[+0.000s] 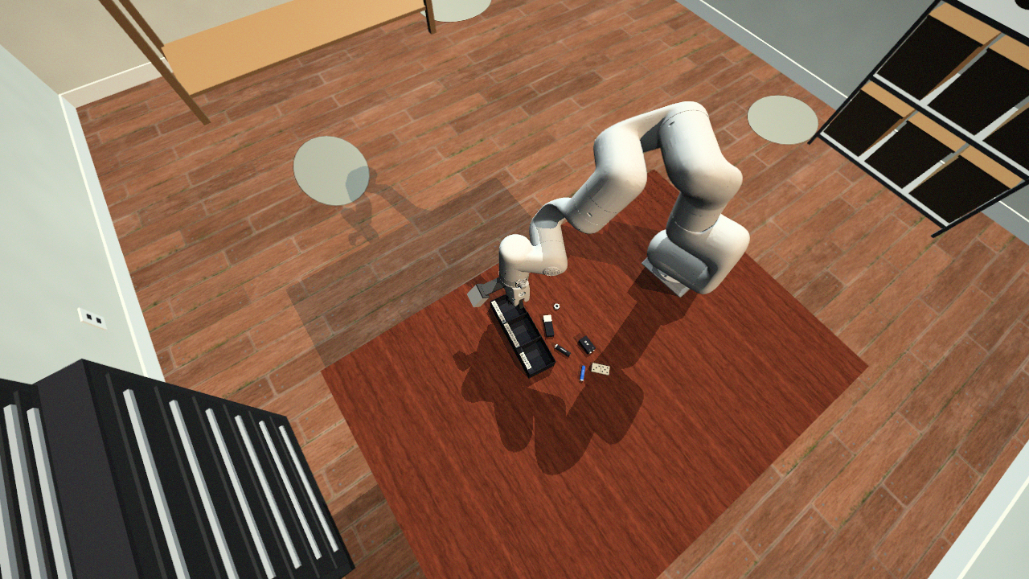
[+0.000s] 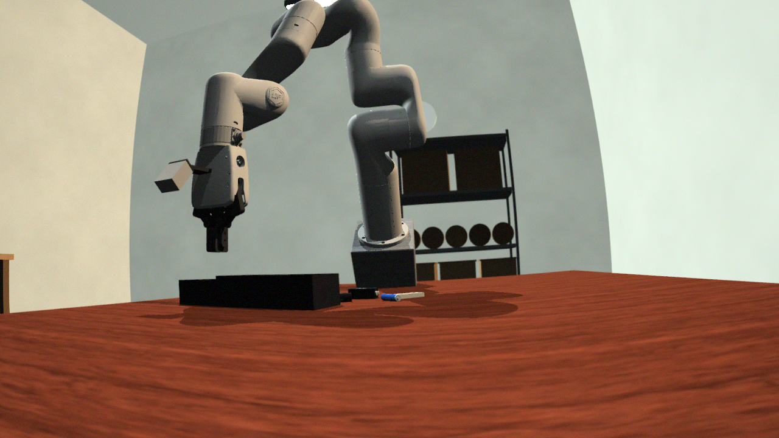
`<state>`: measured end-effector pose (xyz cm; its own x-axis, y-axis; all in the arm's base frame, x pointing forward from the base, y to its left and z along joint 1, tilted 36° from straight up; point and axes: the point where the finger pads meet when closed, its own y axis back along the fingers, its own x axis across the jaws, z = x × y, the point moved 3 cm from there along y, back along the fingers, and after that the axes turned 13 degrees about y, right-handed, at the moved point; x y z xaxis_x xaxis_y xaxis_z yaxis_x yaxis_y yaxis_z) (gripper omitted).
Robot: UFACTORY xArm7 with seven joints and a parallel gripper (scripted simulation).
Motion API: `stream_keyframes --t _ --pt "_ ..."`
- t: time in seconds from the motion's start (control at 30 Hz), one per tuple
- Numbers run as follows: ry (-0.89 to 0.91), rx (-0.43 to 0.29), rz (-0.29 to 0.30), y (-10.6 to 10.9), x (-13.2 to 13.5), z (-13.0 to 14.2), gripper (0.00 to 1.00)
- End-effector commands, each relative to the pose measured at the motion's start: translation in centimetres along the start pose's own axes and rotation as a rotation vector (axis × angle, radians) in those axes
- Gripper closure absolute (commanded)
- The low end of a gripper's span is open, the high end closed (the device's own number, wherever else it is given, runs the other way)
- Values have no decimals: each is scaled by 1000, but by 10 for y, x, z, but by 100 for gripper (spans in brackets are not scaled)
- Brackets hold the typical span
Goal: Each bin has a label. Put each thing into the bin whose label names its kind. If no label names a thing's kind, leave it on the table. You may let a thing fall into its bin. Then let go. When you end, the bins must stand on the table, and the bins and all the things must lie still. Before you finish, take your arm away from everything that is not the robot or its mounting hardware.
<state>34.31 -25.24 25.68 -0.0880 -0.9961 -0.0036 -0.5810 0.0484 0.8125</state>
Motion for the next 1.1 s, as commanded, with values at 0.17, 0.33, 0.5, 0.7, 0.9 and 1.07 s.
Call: stream_keyframes --t 0.17,0.33,0.5,0.7,0.9,1.07 --pt "0 6 -22 -9 7 -7 93" --pt "0 6 -22 -22 6 -7 93" --pt "0 6 -22 -36 6 -7 93" --pt "0 6 -22 -46 6 -7 93" --pt "0 5 -22 -62 5 -7 93" --pt "0 5 -22 -68 5 -7 93"
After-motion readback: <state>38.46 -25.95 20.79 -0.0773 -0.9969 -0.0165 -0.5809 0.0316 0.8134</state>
